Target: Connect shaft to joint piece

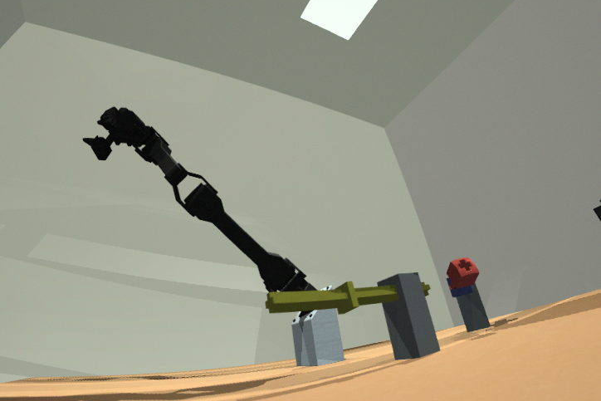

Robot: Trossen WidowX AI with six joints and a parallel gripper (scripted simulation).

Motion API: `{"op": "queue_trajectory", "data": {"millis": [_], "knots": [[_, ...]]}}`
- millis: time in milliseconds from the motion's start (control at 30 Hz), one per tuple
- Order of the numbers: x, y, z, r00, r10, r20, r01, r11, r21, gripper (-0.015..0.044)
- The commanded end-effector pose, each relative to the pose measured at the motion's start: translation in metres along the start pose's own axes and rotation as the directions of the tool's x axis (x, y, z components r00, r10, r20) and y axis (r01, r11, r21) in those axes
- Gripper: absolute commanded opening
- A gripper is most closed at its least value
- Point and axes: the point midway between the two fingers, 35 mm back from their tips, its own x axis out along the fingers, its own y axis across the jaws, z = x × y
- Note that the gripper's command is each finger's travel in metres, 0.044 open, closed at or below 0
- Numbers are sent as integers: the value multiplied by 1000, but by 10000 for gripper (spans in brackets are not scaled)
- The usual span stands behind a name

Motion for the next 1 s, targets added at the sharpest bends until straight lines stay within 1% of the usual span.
{"op": "queue_trajectory", "data": {"millis": [0,33,167,300,567,733,967], "knots": [[0,0,0,1000,0,0,0,1000,0,426],[0,0,0,1000,0,0,0,1000,0,440],[-2,-8,-10,999,-27,-28,27,1000,9,440],[-11,-32,-38,989,-103,-104,106,994,29,440],[-32,-69,-63,954,-234,-189,232,972,-32,440],[-54,-103,-92,903,-336,-266,337,941,-45,440],[-93,-150,-124,807,-473,-354,477,875,-84,440]]}}
